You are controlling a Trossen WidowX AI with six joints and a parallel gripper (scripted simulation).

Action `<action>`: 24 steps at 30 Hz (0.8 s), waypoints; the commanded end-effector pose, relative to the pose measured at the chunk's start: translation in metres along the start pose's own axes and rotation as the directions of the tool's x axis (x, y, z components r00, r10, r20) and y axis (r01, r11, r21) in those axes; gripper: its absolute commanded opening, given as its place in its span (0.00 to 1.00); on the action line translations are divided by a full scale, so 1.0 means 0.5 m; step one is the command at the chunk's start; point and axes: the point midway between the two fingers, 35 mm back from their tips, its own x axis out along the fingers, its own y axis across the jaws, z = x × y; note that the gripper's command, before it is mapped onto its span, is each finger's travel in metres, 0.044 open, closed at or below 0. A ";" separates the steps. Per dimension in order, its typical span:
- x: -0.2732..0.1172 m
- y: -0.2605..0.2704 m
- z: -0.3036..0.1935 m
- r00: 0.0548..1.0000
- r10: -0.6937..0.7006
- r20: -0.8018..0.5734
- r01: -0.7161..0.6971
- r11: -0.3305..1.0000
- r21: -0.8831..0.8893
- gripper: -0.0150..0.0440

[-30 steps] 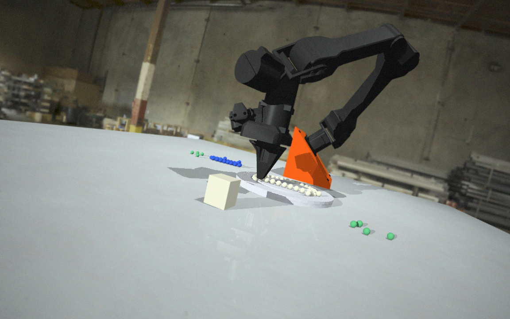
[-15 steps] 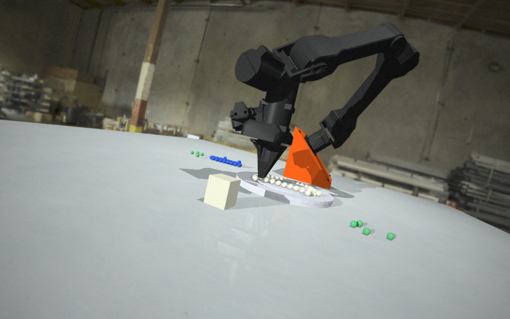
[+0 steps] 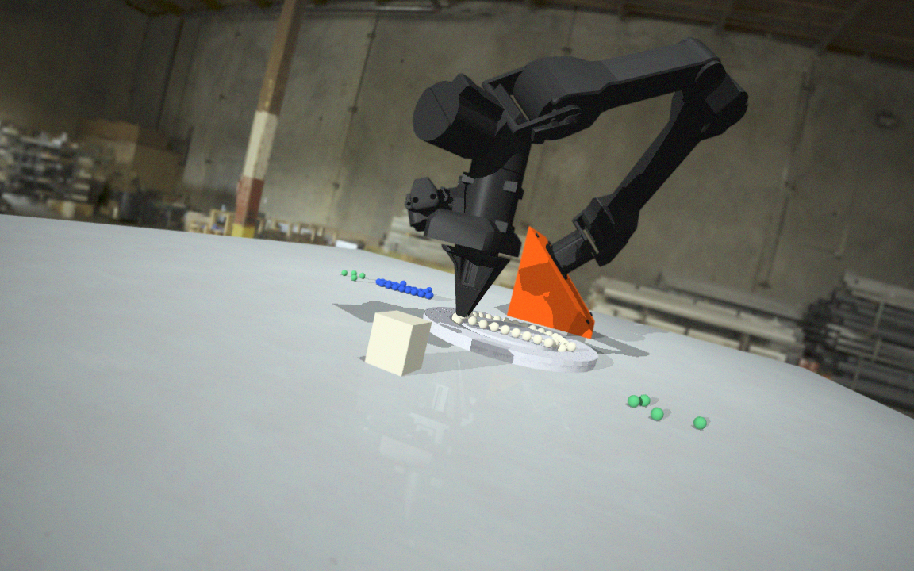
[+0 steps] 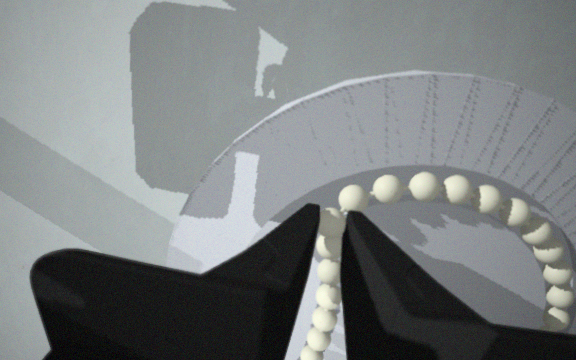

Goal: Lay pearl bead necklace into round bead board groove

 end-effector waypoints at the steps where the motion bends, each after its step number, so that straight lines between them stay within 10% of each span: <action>1: -0.001 0.004 0.002 1.000 0.004 0.000 -0.004 1.000 -0.002 0.25; 7: 0.014 0.004 0.002 1.000 0.004 0.000 -0.004 1.000 -0.002 0.25; 24: 0.006 0.003 0.002 1.000 0.000 0.002 0.000 1.000 -0.002 1.00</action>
